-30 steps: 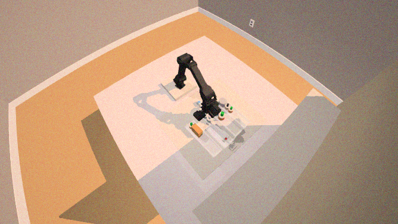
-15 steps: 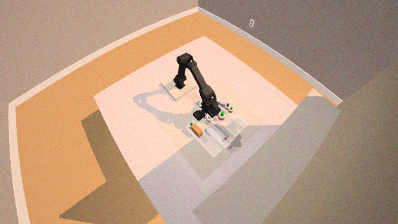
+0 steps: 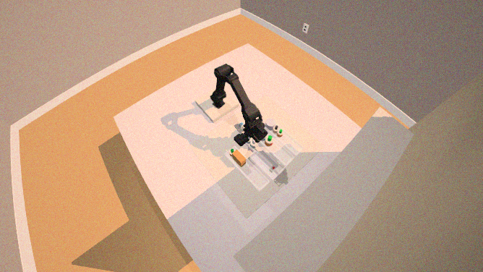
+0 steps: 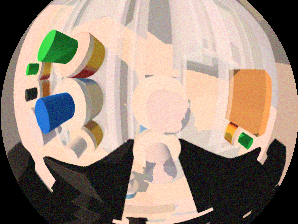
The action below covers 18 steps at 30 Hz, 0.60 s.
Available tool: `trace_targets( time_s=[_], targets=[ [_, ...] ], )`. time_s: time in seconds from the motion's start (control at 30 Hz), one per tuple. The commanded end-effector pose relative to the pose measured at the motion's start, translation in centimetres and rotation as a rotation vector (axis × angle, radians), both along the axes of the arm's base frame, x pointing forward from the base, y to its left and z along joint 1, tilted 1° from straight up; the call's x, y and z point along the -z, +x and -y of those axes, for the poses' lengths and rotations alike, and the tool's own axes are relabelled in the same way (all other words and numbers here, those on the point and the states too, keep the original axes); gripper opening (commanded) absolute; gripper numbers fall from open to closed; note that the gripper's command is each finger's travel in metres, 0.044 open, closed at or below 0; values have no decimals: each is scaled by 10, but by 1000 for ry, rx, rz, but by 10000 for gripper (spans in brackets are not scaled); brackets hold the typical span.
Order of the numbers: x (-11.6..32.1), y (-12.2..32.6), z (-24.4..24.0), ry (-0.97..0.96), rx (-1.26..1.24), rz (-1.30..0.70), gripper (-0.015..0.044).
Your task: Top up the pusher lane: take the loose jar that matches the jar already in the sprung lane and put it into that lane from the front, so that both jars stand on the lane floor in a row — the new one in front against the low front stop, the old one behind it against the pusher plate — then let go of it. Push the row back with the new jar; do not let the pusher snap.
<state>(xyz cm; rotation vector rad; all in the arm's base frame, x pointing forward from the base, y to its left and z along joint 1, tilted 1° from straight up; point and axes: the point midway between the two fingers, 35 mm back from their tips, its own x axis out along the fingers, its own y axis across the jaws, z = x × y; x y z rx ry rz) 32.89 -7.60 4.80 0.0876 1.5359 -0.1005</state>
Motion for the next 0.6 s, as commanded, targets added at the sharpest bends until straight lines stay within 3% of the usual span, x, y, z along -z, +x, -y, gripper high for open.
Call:
trace_targets(
  time_s=[0.0,0.57],
  targets=[
    [1,1,0,-2,2,9,0],
    [0,-4,0,-2,2,9,0]
  ],
)
